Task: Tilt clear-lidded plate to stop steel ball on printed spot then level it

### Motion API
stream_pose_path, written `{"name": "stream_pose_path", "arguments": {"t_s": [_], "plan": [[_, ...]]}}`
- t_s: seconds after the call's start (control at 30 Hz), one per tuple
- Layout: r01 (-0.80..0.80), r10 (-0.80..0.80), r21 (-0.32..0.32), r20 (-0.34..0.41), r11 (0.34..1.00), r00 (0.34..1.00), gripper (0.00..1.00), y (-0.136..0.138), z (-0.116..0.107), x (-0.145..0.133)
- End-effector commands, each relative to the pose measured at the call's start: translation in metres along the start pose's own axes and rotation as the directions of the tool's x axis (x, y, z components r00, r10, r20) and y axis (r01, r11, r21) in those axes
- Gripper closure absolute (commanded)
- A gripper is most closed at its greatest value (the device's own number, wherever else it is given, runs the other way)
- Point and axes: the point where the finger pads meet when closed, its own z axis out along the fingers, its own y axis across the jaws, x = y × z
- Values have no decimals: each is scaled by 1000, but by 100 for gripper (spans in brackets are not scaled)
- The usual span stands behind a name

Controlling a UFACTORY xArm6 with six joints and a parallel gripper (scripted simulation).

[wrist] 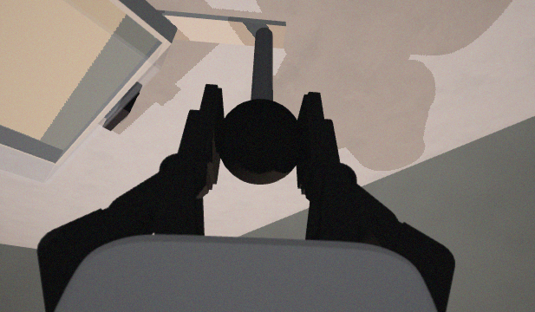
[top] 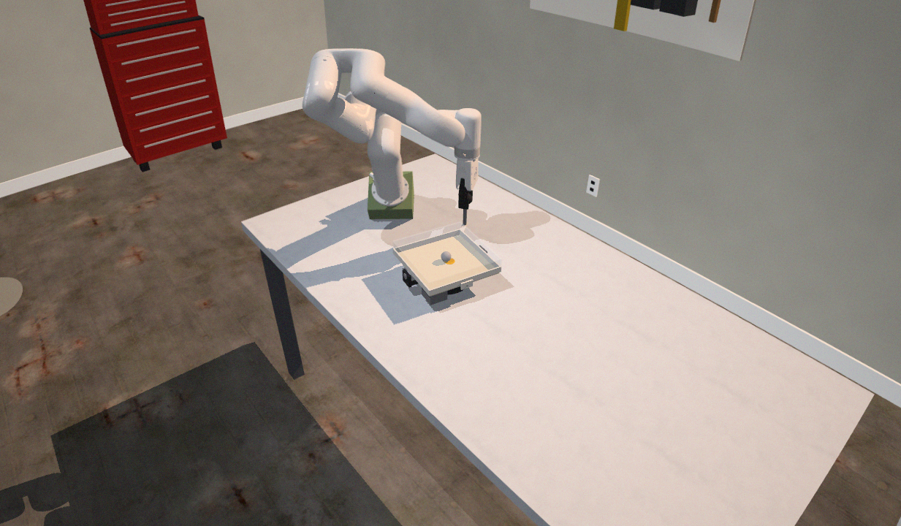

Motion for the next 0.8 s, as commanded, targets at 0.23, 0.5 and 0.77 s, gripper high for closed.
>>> {"name": "stream_pose_path", "arguments": {"t_s": [0.23,0.5,0.77], "plan": [[-1,1,-1,3,1000,1000,100,-1,-2,0],[-1,1,-1,3,1000,1000,100,-1,-2,0],[-1,1,-1,3,1000,1000,100,0,-1,-1]]}}
